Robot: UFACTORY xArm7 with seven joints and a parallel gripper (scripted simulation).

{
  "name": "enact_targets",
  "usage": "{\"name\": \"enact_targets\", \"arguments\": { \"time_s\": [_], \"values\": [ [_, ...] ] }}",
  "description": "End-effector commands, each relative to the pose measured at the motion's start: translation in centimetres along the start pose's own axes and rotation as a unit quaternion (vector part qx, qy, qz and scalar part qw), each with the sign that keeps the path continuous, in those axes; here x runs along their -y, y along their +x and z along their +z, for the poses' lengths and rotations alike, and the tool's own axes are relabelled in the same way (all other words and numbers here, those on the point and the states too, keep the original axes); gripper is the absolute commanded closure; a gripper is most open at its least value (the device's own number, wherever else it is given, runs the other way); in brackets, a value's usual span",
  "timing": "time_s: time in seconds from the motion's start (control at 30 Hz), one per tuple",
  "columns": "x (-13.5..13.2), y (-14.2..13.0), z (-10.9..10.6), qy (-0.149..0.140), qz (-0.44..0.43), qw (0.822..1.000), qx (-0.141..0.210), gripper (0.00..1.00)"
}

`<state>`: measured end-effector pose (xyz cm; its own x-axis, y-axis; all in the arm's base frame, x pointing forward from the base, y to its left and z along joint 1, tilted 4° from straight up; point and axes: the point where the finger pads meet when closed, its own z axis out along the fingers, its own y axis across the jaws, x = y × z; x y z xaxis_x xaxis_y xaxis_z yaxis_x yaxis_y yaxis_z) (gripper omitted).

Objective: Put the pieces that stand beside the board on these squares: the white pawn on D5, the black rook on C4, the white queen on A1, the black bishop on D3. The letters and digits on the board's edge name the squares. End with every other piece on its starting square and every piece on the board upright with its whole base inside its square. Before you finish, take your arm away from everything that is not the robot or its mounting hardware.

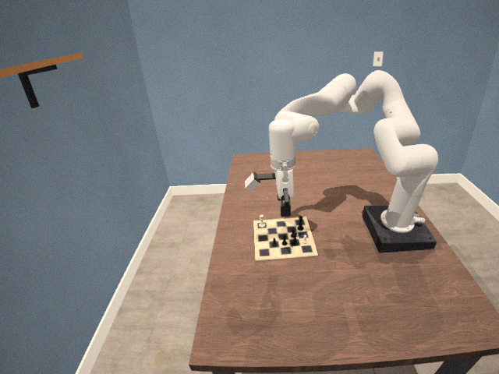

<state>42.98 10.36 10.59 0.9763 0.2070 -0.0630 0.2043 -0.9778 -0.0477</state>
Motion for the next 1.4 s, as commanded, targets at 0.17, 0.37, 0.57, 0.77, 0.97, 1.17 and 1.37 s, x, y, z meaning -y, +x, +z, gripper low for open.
{"name": "enact_targets", "arguments": {
  "time_s": [0.17, 0.37, 0.57, 0.77, 0.97, 1.17, 1.37],
  "values": [
    [-0.01, 0.05, -2.0, 0.0, 0.0, 1.0, -0.001, 0.0],
    [-0.01, 0.05, -2.15, 0.0, 0.0, 1.0, -0.001, 0.0],
    [-0.01, 0.05, -2.15, 0.0, 0.0, 1.0, -0.001, 0.0],
    [-0.01, 0.05, -2.15, 0.0, 0.0, 1.0, -0.001, 0.0],
    [-0.01, 0.05, -2.15, 0.0, 0.0, 1.0, -0.001, 0.0],
    [-0.01, 0.05, -2.15, 0.0, 0.0, 1.0, -0.001, 0.0],
    [-0.01, 0.05, -2.15, 0.0, 0.0, 1.0, -0.001, 0.0]
  ]
}}
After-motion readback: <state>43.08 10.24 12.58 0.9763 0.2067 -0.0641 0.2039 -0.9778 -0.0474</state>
